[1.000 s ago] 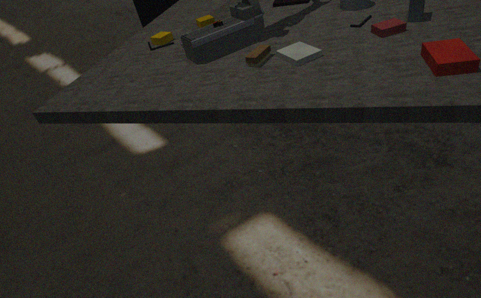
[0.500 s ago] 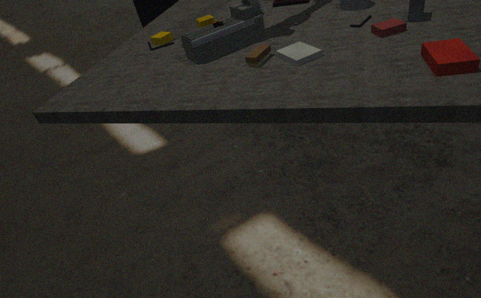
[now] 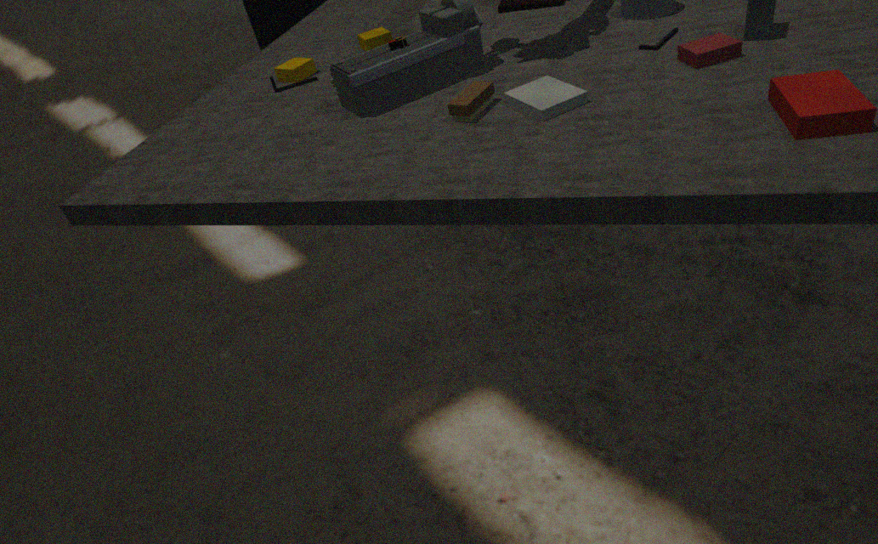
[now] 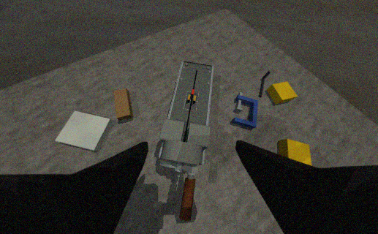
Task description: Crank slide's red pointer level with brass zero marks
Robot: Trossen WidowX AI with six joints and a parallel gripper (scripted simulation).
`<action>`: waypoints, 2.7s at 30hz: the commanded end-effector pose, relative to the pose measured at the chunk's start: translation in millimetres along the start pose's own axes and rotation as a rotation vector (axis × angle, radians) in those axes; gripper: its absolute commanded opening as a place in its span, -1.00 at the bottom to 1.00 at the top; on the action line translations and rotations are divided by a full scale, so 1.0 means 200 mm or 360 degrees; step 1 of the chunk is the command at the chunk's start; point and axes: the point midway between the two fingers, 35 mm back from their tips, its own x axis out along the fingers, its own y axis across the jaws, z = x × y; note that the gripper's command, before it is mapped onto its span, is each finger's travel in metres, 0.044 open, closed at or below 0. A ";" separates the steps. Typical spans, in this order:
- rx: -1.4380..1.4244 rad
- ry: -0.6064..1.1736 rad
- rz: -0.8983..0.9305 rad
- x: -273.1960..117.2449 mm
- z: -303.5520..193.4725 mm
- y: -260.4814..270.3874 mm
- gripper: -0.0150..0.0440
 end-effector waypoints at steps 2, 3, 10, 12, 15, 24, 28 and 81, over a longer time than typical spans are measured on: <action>0.0123 -0.0084 -0.0107 -0.08 -0.11 0.01 1.00; 0.0147 -0.0105 -0.0123 -0.10 -0.13 0.01 1.00; 0.0229 -0.0188 -0.0172 -0.15 -0.20 0.02 1.00; 0.0229 -0.0188 -0.0172 -0.15 -0.20 0.02 1.00; 0.0229 -0.0188 -0.0172 -0.13 -0.21 0.02 1.00; 0.0230 -0.0188 -0.0172 0.00 -0.31 0.02 1.00; 0.0230 -0.0188 -0.0172 0.03 -0.34 0.02 1.00; 0.0229 -0.0188 -0.0172 0.27 -0.53 0.02 0.02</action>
